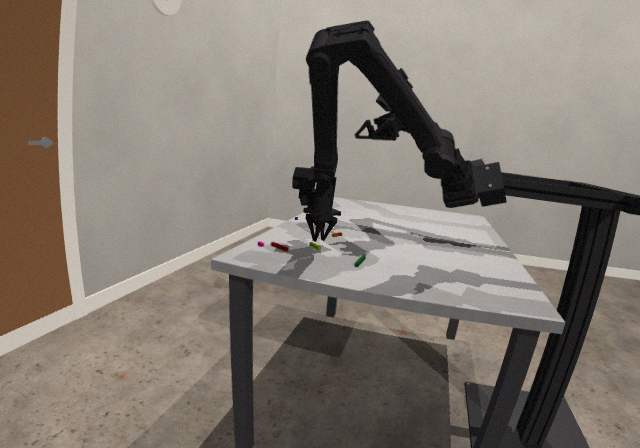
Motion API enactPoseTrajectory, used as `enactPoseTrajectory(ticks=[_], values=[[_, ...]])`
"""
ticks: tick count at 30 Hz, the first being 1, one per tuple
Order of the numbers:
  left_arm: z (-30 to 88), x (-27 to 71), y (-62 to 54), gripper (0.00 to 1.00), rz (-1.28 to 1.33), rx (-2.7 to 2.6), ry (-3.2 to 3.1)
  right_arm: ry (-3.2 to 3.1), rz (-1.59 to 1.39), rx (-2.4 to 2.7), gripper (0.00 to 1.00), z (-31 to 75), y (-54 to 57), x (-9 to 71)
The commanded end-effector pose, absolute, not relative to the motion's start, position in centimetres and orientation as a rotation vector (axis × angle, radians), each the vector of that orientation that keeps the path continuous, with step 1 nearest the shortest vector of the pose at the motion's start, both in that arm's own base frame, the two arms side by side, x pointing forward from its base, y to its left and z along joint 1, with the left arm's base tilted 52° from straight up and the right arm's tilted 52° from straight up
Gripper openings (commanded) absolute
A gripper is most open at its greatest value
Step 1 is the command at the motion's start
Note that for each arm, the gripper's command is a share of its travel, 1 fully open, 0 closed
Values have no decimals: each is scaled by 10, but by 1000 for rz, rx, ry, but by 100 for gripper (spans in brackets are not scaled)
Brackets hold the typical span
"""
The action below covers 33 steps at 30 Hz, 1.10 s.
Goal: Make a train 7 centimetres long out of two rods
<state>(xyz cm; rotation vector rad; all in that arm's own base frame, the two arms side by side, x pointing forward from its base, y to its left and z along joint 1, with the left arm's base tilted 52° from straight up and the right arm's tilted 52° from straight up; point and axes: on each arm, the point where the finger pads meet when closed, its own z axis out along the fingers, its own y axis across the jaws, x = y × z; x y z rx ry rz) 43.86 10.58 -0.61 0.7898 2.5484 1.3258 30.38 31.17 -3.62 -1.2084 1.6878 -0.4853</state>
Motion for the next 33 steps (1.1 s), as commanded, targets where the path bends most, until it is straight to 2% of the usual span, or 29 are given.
enactPoseTrajectory(ticks=[1, 14, 21, 24, 33], values=[[-2, 446, 105, 33, 1338, 870, 2616, 1655, -378, -1149, 100, -13, 286, 229], [-10, 454, 119, 33, 1335, 859, 2610, 1605, -390, -1202, 100, -4, 215, 176], [-11, 463, 121, 25, 1334, 860, 2602, 1595, -402, -1212, 100, -4, 212, 175], [-8, 464, 118, 24, 1333, 859, 2598, 1595, -402, -1212, 100, -4, 212, 175], [-10, 459, 119, 5, 1333, 864, 2598, 1595, -402, -1212, 100, -4, 212, 175]])
